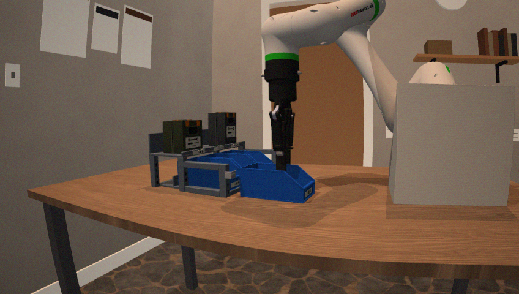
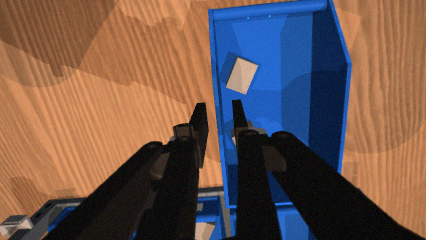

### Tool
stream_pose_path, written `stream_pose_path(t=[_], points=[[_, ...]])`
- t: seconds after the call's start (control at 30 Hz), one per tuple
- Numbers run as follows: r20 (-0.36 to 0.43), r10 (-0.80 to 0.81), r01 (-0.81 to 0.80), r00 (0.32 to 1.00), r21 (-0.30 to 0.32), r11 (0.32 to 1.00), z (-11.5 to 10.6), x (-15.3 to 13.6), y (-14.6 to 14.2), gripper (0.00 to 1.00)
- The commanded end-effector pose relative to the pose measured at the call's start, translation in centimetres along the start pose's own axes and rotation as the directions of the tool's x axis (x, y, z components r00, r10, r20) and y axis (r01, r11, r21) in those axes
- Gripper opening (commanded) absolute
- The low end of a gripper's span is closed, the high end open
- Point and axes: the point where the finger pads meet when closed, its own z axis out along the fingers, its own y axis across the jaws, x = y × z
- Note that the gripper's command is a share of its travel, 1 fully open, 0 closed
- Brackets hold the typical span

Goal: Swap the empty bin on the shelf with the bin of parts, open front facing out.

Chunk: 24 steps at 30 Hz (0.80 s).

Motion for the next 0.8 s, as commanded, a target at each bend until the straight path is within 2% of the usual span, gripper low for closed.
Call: stream_pose_path(t=[0.0, 0.67, 0.7, 0.77], points=[[0.002, 0.000, 0.000, 1.000, -0.001, 1.000, 0.13, -0.06, 0.04, 0.24], [0.002, 0.000, 0.000, 1.000, -0.001, 1.000, 0.30, -0.06, 0.04, 0.24], [0.002, 0.000, 0.000, 1.000, -0.001, 1.000, 0.30, -0.06, 0.04, 0.10], [0.002, 0.000, 0.000, 1.000, -0.001, 1.000, 0.30, -0.06, 0.04, 0.10]])
